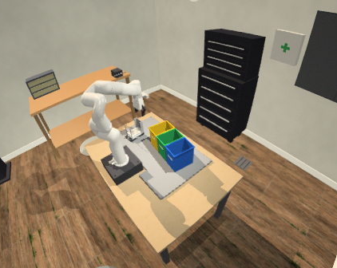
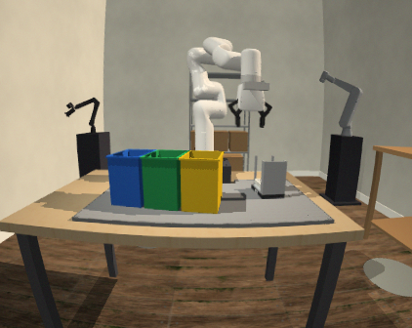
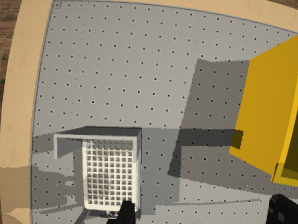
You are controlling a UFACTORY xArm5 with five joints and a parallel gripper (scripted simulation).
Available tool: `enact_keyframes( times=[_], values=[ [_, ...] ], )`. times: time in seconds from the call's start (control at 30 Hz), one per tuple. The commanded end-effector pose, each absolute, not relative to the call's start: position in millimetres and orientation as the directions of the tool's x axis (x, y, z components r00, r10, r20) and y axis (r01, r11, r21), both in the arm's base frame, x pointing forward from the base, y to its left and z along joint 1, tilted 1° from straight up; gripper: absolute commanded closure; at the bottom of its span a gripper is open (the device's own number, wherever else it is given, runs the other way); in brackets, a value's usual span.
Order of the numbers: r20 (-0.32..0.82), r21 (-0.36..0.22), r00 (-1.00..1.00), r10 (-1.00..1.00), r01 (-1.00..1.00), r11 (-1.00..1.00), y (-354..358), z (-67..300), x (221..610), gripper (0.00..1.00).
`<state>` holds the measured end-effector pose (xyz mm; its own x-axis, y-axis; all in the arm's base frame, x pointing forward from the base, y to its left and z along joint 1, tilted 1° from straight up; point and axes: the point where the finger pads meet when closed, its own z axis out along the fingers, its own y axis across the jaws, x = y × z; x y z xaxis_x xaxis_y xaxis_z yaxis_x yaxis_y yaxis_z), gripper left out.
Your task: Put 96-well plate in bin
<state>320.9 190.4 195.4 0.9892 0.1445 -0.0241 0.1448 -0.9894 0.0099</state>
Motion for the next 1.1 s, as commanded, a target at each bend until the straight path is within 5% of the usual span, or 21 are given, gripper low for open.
enact_keyframes(
  times=[0.0,1.07],
  values=[
    [-0.019,0.009,0.990,0.142,0.142,-0.990,211.8,191.1,313.2,0.00],
    [-0.015,0.012,0.990,0.142,0.142,-0.990,280.8,171.9,279.7,0.00]
  ],
)
